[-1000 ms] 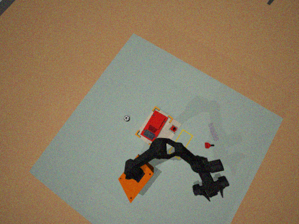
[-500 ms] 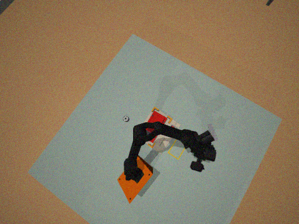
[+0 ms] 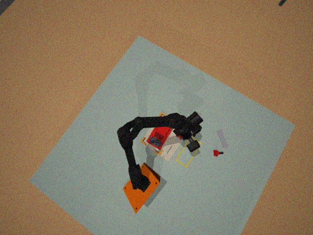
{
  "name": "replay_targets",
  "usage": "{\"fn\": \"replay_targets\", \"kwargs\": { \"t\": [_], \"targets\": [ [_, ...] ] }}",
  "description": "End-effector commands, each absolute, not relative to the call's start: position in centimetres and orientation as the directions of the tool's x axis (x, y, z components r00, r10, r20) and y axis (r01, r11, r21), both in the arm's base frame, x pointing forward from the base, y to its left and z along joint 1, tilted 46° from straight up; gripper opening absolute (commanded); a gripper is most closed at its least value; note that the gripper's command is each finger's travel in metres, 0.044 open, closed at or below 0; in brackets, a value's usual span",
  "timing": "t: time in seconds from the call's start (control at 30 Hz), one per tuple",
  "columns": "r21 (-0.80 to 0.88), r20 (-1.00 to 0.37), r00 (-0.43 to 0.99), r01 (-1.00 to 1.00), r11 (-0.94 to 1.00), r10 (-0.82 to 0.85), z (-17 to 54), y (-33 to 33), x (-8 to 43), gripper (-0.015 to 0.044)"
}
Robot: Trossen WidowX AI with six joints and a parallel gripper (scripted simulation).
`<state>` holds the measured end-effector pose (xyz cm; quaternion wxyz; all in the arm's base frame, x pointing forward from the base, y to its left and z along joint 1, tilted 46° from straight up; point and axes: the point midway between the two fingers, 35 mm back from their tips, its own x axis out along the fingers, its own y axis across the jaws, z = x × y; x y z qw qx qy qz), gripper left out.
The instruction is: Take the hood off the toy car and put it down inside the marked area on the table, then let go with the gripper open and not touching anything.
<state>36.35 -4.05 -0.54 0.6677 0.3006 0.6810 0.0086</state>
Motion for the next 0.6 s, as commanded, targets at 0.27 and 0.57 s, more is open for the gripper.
{"fn": "replay_targets", "kwargs": {
  "t": [0.27, 0.57],
  "targets": [
    [0.708, -0.696, 0.047, -0.128, 0.695, 0.717, 10.3, 6.3, 33.7, 0.044],
    [0.71, -0.693, 0.046, -0.133, 0.692, 0.719, 10.2, 6.6, 33.6, 0.044]
  ]
}}
